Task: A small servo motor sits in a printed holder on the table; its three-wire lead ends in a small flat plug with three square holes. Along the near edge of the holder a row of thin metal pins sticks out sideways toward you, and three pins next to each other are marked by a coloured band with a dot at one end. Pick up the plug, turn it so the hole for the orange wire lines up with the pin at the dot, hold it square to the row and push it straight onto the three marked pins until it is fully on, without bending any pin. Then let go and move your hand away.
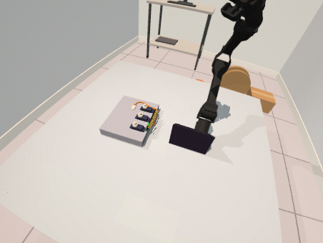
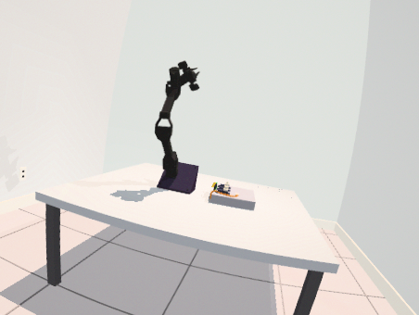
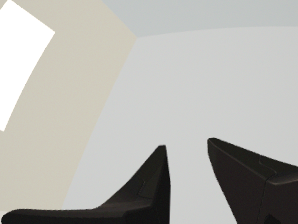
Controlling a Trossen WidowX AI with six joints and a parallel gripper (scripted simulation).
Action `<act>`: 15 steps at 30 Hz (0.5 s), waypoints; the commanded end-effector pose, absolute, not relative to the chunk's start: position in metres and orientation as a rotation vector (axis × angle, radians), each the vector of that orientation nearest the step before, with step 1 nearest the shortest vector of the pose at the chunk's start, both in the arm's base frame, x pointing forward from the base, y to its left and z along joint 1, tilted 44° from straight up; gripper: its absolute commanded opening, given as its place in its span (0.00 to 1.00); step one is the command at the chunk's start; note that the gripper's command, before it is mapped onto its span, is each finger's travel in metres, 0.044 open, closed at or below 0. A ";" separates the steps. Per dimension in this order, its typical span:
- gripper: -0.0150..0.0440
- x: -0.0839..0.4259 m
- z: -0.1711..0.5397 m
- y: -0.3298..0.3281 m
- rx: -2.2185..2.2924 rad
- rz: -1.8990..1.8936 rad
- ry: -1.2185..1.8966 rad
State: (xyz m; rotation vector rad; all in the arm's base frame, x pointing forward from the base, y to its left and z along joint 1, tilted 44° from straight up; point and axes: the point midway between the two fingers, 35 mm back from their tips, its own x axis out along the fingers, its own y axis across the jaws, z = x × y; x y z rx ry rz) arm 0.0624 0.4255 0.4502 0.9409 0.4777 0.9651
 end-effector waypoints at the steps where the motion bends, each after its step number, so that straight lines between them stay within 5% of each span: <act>1: 0.45 0.085 0.448 0.417 0.914 0.940 0.440; 15: 0.45 0.160 0.436 0.379 0.809 0.829 0.314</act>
